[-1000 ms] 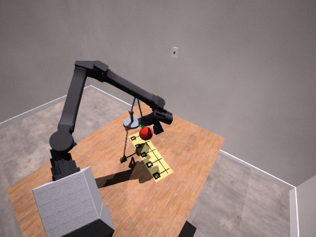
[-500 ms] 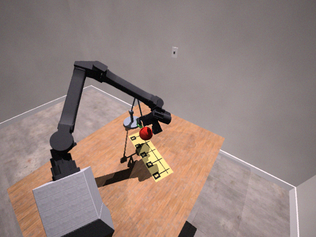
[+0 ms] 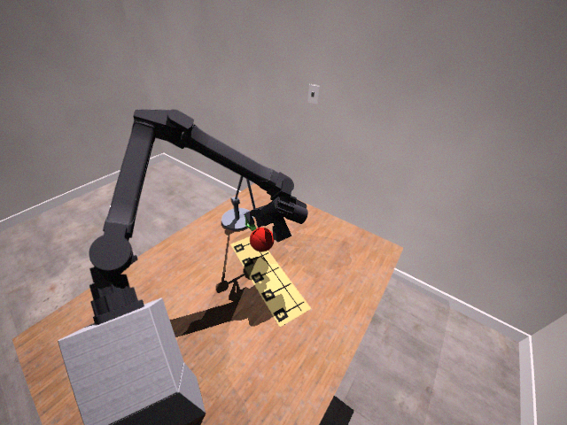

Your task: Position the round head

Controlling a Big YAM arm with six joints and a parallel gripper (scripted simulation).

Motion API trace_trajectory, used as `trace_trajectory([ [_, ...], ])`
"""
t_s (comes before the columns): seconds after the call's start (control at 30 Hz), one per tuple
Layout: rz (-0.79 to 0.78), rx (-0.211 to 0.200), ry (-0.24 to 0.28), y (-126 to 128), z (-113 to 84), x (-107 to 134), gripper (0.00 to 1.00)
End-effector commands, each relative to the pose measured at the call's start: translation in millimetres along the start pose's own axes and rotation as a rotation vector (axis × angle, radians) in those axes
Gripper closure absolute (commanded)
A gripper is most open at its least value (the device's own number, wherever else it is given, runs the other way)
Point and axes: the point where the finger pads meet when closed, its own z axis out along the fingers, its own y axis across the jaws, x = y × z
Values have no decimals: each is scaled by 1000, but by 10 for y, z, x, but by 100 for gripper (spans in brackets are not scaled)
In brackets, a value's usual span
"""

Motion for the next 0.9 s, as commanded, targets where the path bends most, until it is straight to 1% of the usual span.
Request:
trace_trajectory([
  [0.0,-6,-14,-1,33,-68,22,0],
  [0.4,-8,-6,0,17,-27,34,0],
  [0.87,-5,-6,0,17,-27,21,0],
])
